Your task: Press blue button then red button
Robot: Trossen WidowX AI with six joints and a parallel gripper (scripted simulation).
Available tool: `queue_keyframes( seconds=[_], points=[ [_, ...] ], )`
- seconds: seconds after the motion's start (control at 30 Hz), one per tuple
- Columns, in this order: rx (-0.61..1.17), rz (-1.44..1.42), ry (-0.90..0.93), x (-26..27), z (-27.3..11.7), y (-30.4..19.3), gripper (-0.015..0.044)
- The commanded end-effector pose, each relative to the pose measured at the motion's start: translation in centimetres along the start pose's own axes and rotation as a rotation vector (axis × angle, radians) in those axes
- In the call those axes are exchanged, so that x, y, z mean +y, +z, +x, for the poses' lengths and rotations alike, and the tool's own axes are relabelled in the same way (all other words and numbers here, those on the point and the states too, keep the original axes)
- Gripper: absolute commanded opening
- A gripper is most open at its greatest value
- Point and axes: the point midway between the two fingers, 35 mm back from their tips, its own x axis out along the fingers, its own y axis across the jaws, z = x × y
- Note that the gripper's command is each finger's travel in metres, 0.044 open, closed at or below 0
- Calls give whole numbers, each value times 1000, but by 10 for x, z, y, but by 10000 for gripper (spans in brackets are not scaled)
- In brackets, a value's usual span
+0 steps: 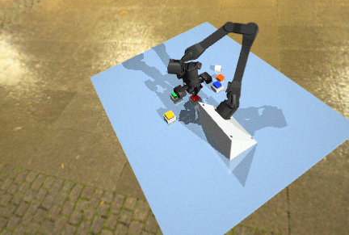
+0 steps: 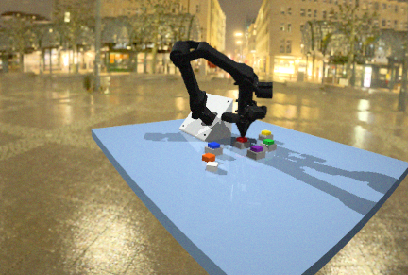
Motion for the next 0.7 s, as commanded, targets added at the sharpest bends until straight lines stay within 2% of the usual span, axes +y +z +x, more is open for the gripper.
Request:
queue_keyframes(
  seconds=[0.0,0.67],
  points=[
    [1,-8,-9,-2,8,-2,20],
    [1,-8,-10,-2,13,-2,20]
  ],
)
